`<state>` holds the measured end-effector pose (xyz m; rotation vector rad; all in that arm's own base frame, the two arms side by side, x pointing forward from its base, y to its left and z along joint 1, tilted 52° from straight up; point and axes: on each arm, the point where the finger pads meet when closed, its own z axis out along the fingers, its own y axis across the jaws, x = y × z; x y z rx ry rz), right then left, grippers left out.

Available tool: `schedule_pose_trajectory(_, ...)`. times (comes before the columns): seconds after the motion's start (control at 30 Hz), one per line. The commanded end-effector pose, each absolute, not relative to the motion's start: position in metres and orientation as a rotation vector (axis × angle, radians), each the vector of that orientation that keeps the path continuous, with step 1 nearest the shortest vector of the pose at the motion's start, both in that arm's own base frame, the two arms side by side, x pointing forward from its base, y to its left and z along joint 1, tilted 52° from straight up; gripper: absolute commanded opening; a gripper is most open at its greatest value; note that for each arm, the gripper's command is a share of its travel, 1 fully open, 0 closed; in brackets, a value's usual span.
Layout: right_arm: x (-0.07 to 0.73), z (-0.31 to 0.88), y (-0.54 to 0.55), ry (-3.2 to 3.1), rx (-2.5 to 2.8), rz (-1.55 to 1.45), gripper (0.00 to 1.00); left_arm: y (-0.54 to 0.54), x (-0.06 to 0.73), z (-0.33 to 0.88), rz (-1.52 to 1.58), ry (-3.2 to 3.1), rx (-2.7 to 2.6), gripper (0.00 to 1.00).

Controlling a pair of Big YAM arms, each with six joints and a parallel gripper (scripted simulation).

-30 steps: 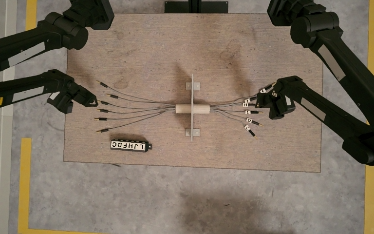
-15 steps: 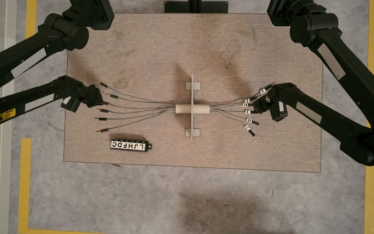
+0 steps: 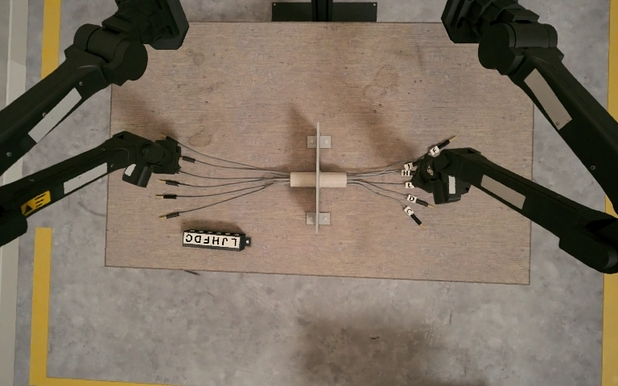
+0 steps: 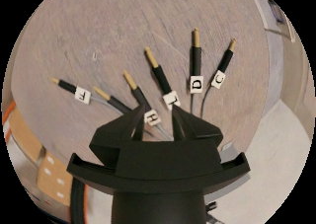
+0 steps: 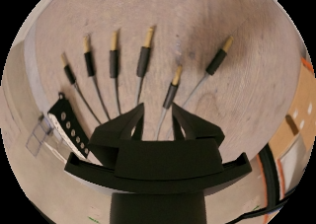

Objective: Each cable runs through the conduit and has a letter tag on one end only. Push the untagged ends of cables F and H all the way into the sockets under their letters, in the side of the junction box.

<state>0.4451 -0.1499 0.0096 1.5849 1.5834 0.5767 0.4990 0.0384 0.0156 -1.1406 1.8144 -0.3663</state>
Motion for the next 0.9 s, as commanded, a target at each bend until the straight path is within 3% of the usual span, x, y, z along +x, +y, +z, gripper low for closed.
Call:
schedule_pose_trajectory(0.0, 0.448, -0.011, -0.141, 1.473, 1.788, 0.648, 0.35, 0.023, 0.505, 0.018, -0.505, 1.705, -1.383, 0.35)
schedule_pose_trajectory(0.37, 0.451, -0.021, -0.144, 1.431, 1.836, 0.609, 0.35, 0.051, 0.499, -0.008, -0.489, 1.600, -1.635, 0.35)
schedule_pose_trajectory(0.87, 0.457, -0.029, -0.146, 1.416, 1.837, 0.622, 0.35, 0.050, 0.507, -0.016, -0.484, 1.623, -1.596, 0.35)
